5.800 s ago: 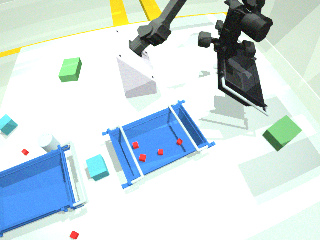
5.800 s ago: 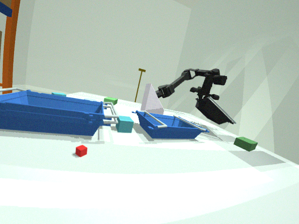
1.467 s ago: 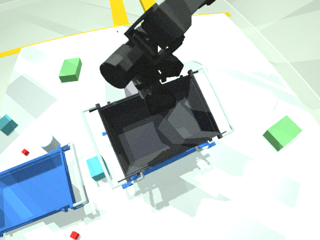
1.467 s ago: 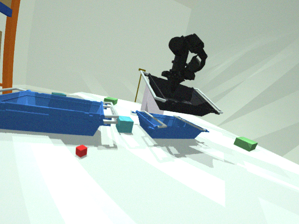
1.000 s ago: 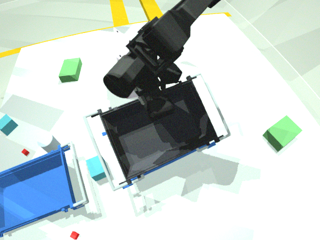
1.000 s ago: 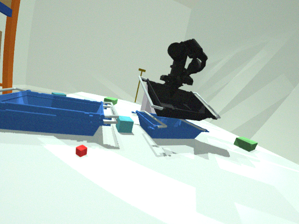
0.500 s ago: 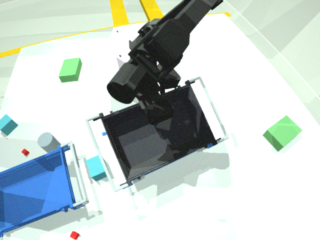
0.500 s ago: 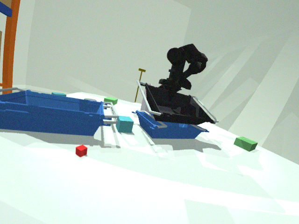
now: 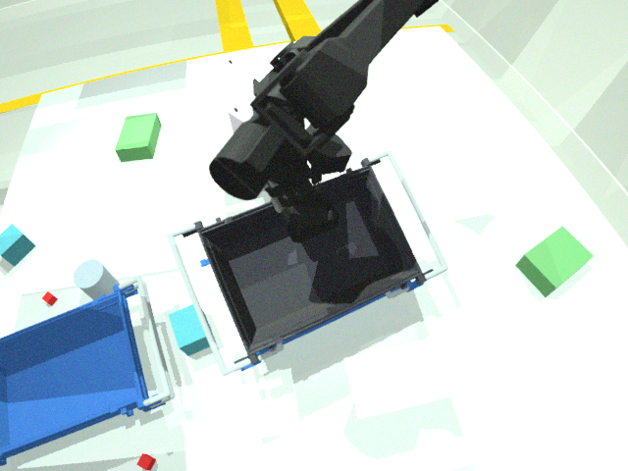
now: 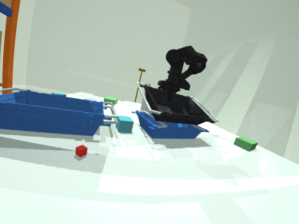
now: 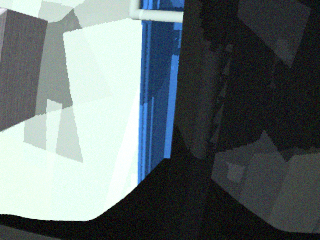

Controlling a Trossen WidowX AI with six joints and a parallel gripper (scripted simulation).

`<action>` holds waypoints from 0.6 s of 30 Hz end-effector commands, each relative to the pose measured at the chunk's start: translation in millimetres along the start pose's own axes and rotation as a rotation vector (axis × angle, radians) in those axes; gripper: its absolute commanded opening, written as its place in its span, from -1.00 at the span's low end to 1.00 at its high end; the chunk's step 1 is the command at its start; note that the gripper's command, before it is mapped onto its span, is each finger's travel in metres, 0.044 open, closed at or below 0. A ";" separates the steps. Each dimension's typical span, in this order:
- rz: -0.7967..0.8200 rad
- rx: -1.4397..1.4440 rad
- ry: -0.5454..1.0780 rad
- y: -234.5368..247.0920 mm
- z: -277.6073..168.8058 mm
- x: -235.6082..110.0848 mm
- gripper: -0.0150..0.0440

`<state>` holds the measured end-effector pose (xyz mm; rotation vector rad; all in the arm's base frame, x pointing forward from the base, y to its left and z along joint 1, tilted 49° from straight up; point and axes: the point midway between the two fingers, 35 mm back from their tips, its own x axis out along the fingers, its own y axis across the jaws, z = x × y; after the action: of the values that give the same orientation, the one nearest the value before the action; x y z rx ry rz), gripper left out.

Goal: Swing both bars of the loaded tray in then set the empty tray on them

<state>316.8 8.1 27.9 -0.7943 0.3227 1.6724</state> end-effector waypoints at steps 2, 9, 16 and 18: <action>0.005 -0.003 0.005 4.7 0.9 5.7 -0.49; 0.005 -0.003 0.004 7.8 0.7 11.3 -0.49; 0.005 -0.003 0.004 10.1 0.5 15.7 -0.49; 0.005 -0.003 0.004 11.2 0.5 18.0 -0.49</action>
<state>308.8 14.5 18.6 -0.7945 0.3161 1.6588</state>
